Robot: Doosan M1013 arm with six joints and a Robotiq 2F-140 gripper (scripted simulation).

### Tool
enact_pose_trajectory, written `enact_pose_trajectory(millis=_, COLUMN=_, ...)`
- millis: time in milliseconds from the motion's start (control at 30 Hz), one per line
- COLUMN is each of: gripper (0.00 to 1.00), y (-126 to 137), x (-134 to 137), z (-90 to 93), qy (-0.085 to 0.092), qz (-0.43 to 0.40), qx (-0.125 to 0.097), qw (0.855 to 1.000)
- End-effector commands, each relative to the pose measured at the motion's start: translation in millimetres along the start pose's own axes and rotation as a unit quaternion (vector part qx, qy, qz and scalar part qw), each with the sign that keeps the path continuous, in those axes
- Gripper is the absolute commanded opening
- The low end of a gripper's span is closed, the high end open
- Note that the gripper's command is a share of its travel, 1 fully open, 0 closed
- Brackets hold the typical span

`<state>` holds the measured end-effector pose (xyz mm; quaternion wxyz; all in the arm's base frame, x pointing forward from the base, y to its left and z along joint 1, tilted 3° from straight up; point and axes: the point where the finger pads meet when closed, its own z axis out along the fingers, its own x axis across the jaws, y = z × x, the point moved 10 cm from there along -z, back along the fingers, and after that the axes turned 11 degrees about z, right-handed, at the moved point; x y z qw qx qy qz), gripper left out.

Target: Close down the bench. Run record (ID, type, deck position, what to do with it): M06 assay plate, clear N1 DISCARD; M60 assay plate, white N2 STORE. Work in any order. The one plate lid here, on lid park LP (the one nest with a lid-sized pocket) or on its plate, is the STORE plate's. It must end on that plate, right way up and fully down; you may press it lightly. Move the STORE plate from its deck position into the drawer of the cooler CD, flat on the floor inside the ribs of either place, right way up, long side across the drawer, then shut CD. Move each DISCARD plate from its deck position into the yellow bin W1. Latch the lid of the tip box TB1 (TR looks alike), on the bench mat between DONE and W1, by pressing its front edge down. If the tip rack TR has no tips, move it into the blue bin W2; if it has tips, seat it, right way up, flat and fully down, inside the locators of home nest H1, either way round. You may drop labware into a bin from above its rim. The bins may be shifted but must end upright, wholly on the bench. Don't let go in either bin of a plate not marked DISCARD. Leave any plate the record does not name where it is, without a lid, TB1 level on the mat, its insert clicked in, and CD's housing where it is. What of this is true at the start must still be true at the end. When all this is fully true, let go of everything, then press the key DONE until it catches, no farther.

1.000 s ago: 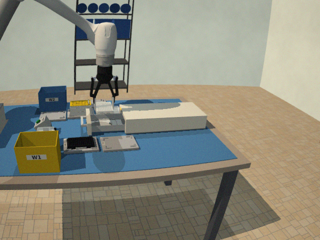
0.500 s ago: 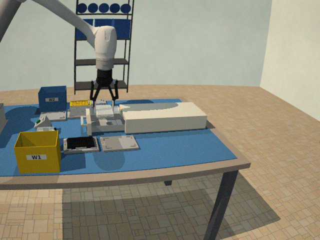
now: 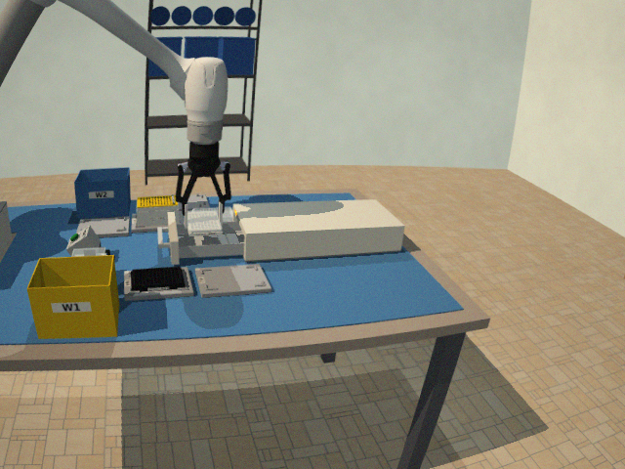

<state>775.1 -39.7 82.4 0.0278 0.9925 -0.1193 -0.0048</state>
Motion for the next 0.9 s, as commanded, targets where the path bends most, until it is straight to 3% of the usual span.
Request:
enact_pose_trajectory(millis=0, gripper=0.0, y=0, x=0, z=2.6, qy=0.0, qz=0.0, qx=0.0, qw=1.0)
enact_pose_trajectory(millis=867, gripper=0.0, y=0, x=0, z=34.6, qy=0.0, qz=0.0, qx=0.0, qw=1.0)
